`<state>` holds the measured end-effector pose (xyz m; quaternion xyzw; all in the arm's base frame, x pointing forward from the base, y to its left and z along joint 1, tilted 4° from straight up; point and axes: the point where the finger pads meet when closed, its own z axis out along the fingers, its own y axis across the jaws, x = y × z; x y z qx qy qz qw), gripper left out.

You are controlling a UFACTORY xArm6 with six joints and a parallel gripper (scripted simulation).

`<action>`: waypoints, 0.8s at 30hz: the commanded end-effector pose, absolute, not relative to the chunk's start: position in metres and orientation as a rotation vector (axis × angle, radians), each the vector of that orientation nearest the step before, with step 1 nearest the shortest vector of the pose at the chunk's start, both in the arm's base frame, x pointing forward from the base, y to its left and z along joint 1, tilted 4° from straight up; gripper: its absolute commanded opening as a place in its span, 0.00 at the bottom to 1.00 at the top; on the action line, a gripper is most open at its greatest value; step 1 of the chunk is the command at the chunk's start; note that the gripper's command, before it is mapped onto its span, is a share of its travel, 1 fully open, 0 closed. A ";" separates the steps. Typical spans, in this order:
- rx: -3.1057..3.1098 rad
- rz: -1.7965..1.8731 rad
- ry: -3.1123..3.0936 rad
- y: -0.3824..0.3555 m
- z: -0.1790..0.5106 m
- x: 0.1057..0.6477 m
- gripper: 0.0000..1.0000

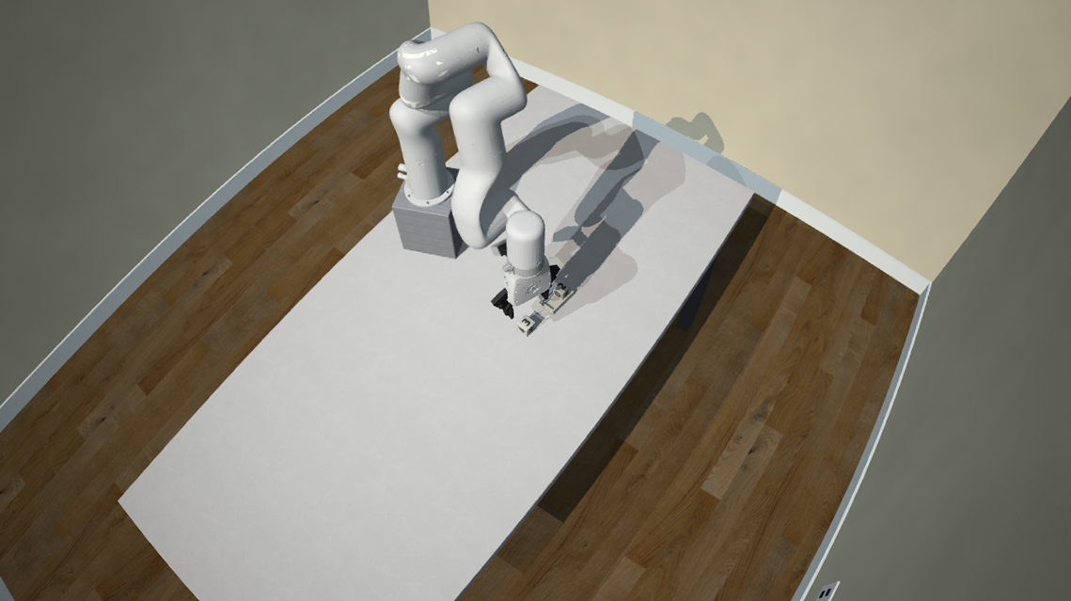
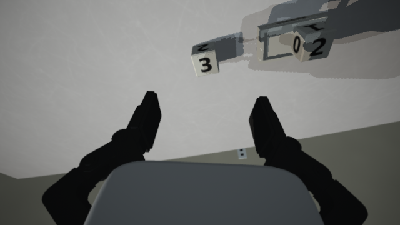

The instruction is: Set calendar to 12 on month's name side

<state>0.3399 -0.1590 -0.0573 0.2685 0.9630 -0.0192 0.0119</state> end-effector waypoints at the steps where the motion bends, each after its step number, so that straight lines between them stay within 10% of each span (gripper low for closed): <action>1: 1.049 -0.080 2.926 -0.160 -0.057 0.341 1.00; 24: 1.897 -0.059 2.446 -0.160 -0.060 0.341 1.00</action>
